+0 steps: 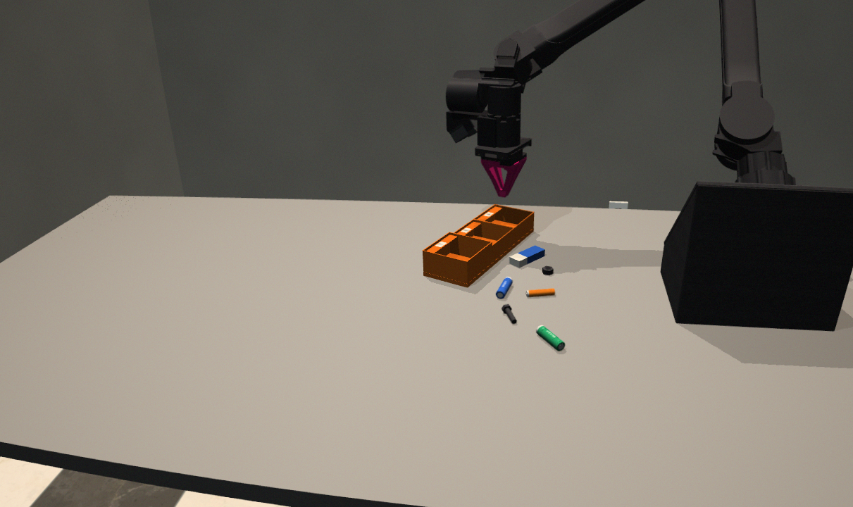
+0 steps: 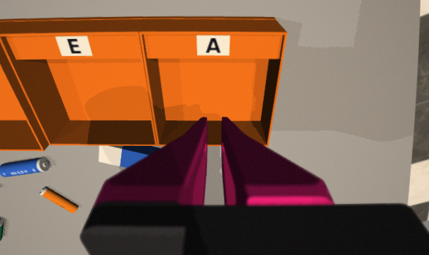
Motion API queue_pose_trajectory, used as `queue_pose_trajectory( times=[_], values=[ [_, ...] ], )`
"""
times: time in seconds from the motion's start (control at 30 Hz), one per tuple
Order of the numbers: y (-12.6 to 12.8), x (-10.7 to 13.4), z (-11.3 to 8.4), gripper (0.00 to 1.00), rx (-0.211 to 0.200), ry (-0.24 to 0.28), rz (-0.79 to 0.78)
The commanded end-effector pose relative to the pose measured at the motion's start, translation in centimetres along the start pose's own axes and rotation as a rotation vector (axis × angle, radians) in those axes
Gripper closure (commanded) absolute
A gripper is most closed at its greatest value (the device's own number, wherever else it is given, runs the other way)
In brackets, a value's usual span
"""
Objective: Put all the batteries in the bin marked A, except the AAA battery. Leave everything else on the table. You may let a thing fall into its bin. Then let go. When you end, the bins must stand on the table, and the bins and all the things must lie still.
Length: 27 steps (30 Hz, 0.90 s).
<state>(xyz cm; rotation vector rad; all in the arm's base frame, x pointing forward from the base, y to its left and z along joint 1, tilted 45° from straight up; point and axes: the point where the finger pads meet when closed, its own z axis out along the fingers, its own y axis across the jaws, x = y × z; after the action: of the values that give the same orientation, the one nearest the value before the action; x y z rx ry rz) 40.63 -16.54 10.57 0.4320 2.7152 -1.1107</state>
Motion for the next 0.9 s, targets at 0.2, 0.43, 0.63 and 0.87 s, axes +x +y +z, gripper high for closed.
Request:
queue_pose_trajectory(
  times=[0.2, 0.43, 0.63, 0.87],
  values=[
    [4.8, -1.8, -1.3, 0.92, -0.01, -0.037, 0.017],
    [8.4, -1.6, -1.4, 0.92, -0.01, -0.032, 0.011],
    [8.7, -1.7, -0.7, 0.92, -0.005, -0.02, 0.027],
    [8.3, -1.4, 0.6, 0.92, -0.003, -0.014, 0.028]
  ],
)
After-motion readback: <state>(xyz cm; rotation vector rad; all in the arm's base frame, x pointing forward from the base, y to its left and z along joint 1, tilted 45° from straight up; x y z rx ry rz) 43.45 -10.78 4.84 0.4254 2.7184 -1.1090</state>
